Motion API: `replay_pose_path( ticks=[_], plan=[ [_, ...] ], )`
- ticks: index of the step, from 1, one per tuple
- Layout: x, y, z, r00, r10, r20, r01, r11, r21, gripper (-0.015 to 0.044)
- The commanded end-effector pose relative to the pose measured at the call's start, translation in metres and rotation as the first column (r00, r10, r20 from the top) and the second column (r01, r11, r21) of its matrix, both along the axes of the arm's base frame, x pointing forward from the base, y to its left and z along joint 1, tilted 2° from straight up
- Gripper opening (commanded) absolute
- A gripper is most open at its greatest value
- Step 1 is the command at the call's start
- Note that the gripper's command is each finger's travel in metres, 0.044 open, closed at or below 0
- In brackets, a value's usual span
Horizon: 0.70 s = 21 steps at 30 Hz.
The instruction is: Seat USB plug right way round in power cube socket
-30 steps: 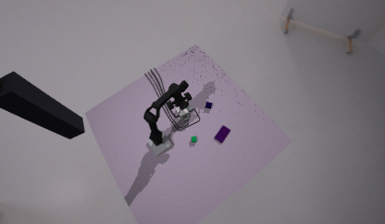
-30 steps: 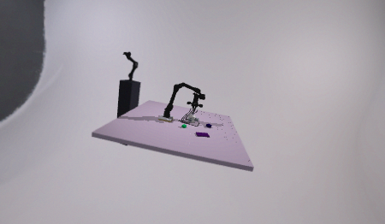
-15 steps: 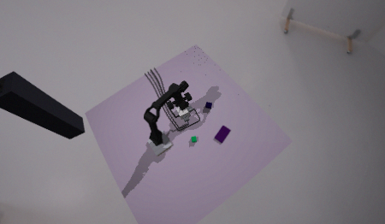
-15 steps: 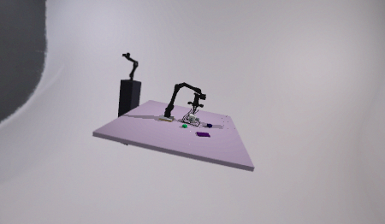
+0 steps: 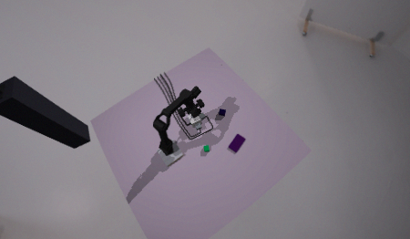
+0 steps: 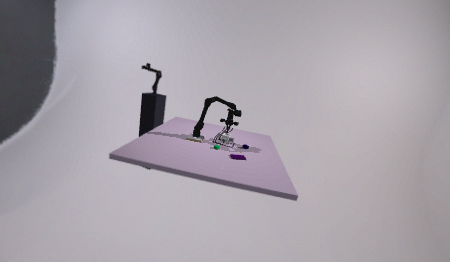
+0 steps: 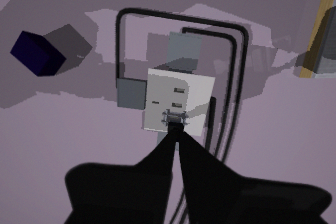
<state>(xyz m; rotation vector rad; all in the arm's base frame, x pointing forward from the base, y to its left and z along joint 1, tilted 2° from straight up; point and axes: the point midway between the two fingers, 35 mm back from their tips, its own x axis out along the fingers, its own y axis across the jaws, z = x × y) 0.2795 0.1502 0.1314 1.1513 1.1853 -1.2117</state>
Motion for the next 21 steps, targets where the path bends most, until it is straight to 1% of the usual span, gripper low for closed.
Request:
replay_pose_path(
  ticks=[1, 21],
  plan=[
    [-0.0004, -0.0008, -0.0022, 1.0, -0.005, -0.001, 0.005, 1.0, -0.004, 0.0],
    [-0.0004, -0.0008, -0.0046, 1.0, -0.005, -0.001, 0.005, 1.0, -0.004, 0.0]
  ],
)
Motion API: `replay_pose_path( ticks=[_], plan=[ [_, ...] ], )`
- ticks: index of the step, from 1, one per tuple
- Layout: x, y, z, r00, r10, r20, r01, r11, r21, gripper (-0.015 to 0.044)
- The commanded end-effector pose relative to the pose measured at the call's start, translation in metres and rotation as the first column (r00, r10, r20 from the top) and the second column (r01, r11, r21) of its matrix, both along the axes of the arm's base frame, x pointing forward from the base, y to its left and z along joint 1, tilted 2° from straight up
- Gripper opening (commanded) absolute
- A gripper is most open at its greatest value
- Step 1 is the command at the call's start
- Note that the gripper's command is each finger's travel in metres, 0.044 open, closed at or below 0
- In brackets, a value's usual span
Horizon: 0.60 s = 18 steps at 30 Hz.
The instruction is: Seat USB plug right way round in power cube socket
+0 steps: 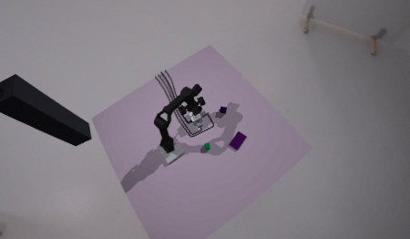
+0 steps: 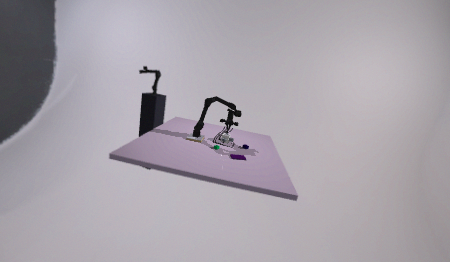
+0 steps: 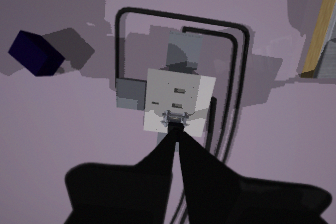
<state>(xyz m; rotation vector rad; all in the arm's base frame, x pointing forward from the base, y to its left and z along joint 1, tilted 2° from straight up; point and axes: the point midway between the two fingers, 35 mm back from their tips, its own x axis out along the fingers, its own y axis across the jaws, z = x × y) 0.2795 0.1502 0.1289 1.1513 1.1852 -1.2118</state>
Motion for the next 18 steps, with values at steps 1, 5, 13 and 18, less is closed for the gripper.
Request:
replay_pose_path(
  ticks=[1, 5, 13, 18],
  plan=[
    [-0.0004, -0.0008, -0.0022, 1.0, -0.005, -0.001, 0.005, 1.0, -0.004, 0.0],
    [-0.0004, -0.0008, -0.0027, 1.0, -0.005, -0.001, 0.005, 1.0, -0.004, 0.0],
    [-0.0004, -0.0008, -0.0037, 1.0, -0.005, -0.001, 0.005, 1.0, -0.004, 0.0],
    [-0.0004, -0.0008, -0.0043, 1.0, -0.005, -0.001, 0.005, 1.0, -0.004, 0.0]
  ],
)
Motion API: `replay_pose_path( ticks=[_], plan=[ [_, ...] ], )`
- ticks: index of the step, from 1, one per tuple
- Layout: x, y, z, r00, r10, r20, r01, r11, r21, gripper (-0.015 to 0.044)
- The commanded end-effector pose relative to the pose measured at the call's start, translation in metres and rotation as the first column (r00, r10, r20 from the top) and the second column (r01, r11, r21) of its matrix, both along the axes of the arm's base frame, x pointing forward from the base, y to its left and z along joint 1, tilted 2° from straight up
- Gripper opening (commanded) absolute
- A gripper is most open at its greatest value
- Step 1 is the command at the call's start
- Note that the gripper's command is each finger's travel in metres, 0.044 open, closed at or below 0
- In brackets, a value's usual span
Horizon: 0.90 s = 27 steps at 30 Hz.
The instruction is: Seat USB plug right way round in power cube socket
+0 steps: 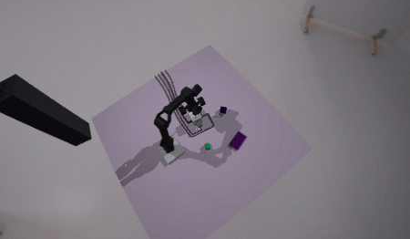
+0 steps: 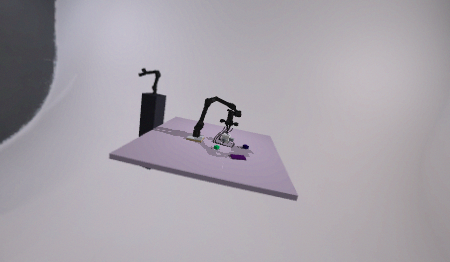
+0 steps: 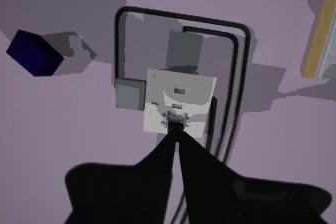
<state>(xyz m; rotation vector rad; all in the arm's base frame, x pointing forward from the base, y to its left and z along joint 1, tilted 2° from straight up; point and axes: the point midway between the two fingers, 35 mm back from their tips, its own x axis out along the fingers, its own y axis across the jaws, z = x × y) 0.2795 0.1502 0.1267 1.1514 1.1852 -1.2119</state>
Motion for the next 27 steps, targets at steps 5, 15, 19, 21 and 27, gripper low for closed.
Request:
replay_pose_path(
  ticks=[5, 15, 19, 21, 27],
  plan=[
    [-0.0004, -0.0008, -0.0027, 1.0, -0.005, -0.001, 0.005, 1.0, -0.004, 0.0],
    [-0.0004, -0.0008, -0.0039, 1.0, -0.005, -0.001, 0.005, 1.0, -0.004, 0.0],
    [-0.0004, -0.0008, -0.0044, 1.0, -0.005, -0.001, 0.005, 1.0, -0.004, 0.0],
    [-0.0004, -0.0008, -0.0046, 1.0, -0.005, -0.001, 0.005, 1.0, -0.004, 0.0],
    [-0.0004, -0.0009, -0.0053, 1.0, -0.005, -0.001, 0.005, 1.0, -0.004, 0.0]
  ],
)
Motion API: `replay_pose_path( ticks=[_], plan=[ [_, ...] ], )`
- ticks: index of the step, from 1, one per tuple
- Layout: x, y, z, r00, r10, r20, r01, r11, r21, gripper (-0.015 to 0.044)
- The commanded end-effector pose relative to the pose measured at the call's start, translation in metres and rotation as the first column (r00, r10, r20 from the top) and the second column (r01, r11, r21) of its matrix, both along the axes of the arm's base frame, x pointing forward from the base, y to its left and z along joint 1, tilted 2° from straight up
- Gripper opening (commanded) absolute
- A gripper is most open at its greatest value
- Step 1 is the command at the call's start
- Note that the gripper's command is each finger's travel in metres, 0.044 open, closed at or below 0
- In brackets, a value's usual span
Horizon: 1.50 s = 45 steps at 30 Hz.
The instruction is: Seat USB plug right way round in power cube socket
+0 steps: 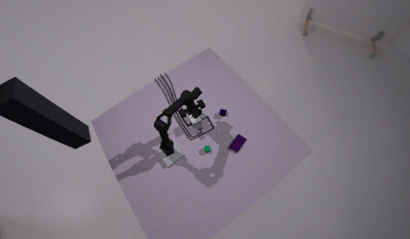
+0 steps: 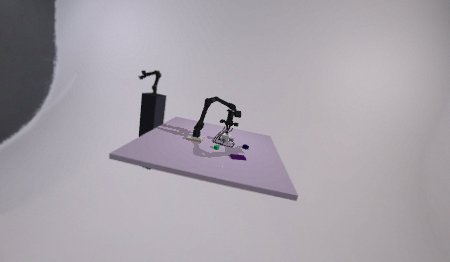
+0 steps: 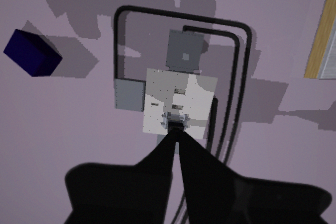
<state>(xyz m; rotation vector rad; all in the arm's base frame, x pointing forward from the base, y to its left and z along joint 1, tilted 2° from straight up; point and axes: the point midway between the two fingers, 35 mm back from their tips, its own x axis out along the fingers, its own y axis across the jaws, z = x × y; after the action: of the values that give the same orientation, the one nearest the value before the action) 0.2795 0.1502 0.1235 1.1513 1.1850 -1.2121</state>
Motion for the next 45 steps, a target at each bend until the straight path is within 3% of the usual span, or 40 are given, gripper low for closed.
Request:
replay_pose_path(
  ticks=[1, 45],
  plan=[
    [-0.0004, -0.0008, -0.0022, 1.0, -0.005, -0.001, 0.005, 1.0, -0.004, 0.0],
    [-0.0005, -0.0008, -0.0075, 1.0, -0.005, -0.001, 0.005, 1.0, -0.004, 0.0]
  ],
)
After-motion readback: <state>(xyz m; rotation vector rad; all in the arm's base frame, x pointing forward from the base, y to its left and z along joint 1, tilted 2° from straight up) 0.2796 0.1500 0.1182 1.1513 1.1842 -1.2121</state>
